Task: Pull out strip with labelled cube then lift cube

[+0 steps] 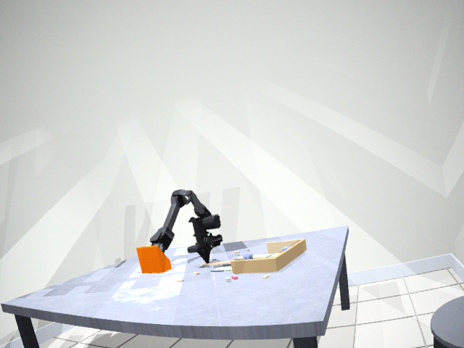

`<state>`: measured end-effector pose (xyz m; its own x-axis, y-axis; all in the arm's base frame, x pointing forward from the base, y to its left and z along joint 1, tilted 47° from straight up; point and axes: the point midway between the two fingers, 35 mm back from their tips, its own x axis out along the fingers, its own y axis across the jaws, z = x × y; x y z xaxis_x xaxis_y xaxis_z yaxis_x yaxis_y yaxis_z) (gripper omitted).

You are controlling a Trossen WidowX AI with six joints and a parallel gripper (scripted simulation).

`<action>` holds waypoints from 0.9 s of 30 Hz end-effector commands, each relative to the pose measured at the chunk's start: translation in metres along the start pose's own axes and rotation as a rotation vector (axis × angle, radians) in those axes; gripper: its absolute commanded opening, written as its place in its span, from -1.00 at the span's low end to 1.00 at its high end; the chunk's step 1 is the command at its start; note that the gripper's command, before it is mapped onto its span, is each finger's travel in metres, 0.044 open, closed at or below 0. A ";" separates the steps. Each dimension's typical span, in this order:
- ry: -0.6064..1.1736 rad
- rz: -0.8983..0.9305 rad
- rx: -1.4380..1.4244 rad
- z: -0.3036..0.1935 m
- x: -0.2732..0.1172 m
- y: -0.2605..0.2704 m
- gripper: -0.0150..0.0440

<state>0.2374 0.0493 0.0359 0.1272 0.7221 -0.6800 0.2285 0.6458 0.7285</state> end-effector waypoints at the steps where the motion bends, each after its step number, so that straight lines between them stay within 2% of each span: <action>1: 0.031 0.000 0.011 -0.015 0.006 -0.001 -0.49; 27: 0.032 0.000 0.011 -0.033 0.005 0.000 -0.49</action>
<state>0.2149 0.0555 0.0383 0.1262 0.7223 -0.6800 0.2293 0.6456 0.7284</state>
